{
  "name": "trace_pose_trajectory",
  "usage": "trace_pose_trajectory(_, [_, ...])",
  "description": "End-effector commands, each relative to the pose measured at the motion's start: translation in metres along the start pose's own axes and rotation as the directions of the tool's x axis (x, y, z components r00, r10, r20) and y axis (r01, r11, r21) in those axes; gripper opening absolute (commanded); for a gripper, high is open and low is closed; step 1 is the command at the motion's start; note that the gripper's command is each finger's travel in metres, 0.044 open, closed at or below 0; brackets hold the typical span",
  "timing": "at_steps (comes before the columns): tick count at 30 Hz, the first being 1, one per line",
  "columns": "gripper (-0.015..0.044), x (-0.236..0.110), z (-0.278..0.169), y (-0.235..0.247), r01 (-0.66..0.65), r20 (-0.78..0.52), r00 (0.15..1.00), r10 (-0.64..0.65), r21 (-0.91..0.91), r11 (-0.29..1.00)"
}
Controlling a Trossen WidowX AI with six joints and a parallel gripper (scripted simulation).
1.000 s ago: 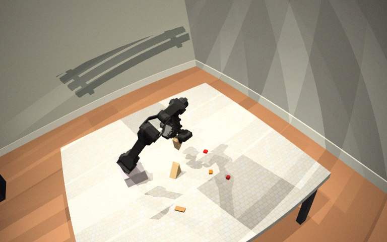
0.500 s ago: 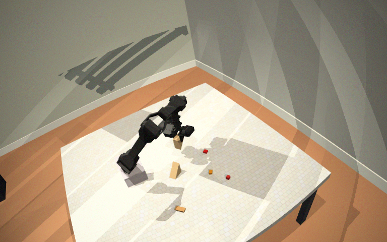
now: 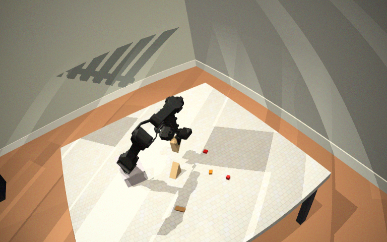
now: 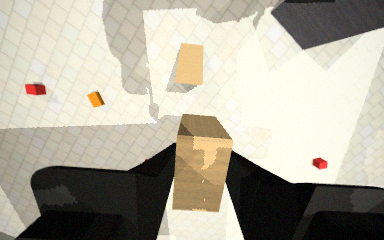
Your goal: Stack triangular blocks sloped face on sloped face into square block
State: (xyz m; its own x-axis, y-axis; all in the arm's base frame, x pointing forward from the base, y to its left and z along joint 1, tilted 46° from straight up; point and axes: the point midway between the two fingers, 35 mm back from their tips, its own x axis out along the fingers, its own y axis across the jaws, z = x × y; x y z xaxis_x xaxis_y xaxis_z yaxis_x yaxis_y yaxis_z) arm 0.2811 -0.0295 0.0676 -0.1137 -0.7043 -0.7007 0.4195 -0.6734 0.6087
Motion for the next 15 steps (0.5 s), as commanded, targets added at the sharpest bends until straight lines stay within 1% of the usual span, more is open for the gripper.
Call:
trace_pose_trajectory(1, [0.0000,-0.007,0.019,0.004,0.002,0.002,1.000,-0.002,-0.008,1.000])
trace_pose_trajectory(15, [0.0000,-0.022,0.082,0.013,0.005,0.006,1.000,-0.005,-0.012,1.000])
